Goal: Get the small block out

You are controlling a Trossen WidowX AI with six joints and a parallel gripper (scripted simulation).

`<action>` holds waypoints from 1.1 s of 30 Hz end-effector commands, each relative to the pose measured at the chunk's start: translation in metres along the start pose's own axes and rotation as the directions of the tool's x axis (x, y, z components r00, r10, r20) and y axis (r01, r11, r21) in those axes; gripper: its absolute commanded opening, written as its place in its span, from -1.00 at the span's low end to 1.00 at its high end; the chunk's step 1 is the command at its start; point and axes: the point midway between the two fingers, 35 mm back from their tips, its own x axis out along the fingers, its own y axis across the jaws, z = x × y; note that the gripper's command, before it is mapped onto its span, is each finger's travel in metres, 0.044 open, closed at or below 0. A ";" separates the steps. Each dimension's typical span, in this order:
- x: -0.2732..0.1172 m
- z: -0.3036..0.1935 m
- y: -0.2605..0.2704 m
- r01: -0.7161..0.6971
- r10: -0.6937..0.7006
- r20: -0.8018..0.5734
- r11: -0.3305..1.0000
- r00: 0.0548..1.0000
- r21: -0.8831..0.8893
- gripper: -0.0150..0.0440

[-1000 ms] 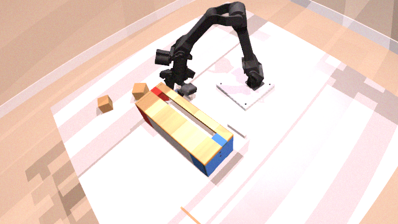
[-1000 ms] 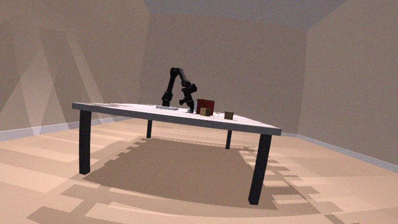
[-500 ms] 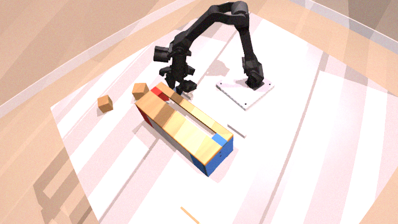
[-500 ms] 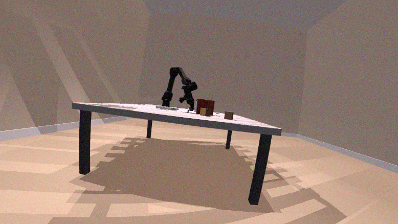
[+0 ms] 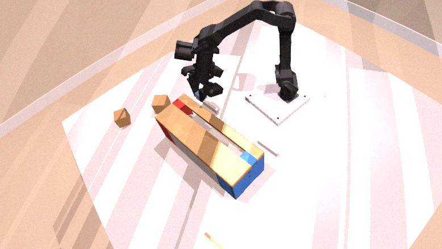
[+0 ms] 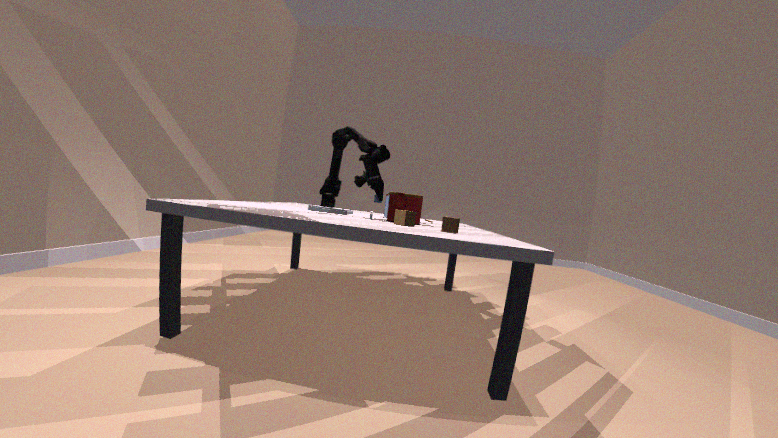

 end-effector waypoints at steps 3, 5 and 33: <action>-0.023 0.000 -0.012 -0.052 0.052 0.001 0.994 0.999 0.093 -0.49; -0.030 0.000 -0.016 -0.068 0.069 0.001 0.990 0.998 0.126 -0.49; -0.102 0.024 -0.062 -0.213 0.257 -0.020 0.838 0.966 0.502 -0.49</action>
